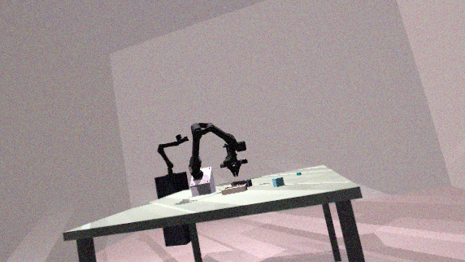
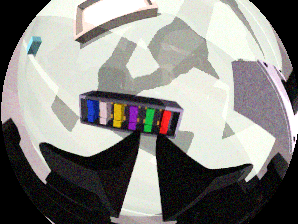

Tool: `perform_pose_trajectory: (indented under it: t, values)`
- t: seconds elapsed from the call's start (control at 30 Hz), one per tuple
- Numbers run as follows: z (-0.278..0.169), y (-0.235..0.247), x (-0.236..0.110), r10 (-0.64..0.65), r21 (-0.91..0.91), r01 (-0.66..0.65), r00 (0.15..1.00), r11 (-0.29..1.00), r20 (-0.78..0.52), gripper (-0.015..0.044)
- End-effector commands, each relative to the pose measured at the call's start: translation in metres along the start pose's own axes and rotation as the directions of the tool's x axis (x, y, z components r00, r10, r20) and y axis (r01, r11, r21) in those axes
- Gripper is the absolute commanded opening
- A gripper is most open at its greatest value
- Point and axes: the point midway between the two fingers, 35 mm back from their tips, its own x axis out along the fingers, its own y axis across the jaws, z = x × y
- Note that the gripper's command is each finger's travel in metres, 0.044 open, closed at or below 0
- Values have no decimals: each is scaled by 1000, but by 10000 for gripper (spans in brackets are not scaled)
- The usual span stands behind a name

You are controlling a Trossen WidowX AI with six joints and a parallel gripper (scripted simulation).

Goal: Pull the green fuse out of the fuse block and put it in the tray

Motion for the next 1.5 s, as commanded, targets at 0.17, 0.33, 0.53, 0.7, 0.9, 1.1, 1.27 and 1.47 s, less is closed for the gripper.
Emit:
perform_pose_trajectory:
  t: [0.17,0.33,0.53,0.7,0.9,1.1,1.27,1.47]
  values:
    - [0,1,9,4,4,-4,1000,1000,5,72]
    - [0,1,14,4,4,-4,1000,1000,5,72]
    - [0,1,20,4,4,-4,1000,1000,5,72]
    - [0,0,25,4,4,-4,1000,1000,6,72]
    - [0,0,30,4,4,-4,1000,1000,6,72]
    - [0,0,30,4,4,-4,1000,1000,6,72]
    - [0,0,30,4,4,-4,1000,1000,6,72]
    - [0,0,33,4,4,-4,1000,1000,7,72]
